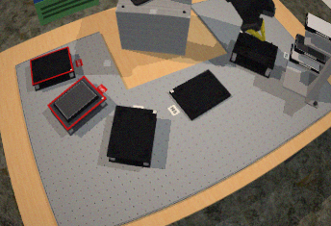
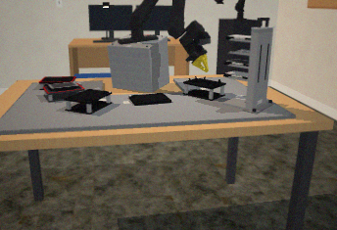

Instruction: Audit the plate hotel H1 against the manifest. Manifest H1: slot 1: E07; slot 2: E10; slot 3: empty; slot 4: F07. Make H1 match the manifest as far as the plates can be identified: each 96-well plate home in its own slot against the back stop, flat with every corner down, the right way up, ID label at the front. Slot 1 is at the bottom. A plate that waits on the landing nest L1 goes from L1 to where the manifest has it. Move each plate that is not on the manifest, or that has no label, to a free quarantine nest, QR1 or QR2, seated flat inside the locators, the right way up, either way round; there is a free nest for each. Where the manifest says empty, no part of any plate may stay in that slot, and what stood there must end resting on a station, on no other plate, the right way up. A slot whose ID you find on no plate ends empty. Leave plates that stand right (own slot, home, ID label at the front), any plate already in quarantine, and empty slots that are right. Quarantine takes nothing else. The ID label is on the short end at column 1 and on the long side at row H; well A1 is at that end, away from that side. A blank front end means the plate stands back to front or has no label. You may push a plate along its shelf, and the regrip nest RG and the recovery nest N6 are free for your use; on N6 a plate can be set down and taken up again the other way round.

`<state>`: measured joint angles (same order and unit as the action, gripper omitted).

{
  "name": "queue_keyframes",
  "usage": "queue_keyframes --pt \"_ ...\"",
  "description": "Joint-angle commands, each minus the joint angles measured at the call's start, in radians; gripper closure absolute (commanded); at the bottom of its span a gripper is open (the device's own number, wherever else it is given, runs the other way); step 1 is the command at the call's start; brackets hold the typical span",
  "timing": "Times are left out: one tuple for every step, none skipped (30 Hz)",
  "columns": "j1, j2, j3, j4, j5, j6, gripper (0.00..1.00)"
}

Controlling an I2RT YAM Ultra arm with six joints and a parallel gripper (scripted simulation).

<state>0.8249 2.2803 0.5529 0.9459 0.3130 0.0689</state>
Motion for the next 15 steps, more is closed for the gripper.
queue_keyframes --pt "0.009 -0.036 0.023 0.022 0.005 0.008 1.00" --pt "0.009 -0.036 0.023 0.022 0.005 0.008 1.00" --pt "0.009 -0.036 0.023 0.022 0.005 0.008 1.00" --pt "0.009 -0.035 0.023 0.022 0.005 0.008 1.00" --pt "0.009 -0.035 0.023 0.022 0.005 0.008 1.00" --pt "0.009 -0.035 0.023 0.022 0.005 0.008 1.00" --pt "0.014 -0.043 0.003 -0.012 0.008 0.009 1.00" --pt "0.015 -0.054 -0.017 -0.021 0.010 0.010 1.00" --pt "0.017 -0.067 -0.024 -0.032 0.011 0.011 1.00" --pt "0.018 -0.080 -0.027 -0.043 0.012 0.012 1.00" --pt "0.020 -0.094 -0.029 -0.054 0.013 0.013 1.00" --pt "0.022 -0.109 -0.019 -0.067 0.014 0.015 1.00" --pt "0.023 -0.123 -0.020 -0.079 0.015 0.016 1.00" --pt "0.025 -0.135 -0.031 -0.091 0.017 0.017 1.00" --pt "0.026 -0.149 -0.036 -0.104 0.018 0.018 1.00"
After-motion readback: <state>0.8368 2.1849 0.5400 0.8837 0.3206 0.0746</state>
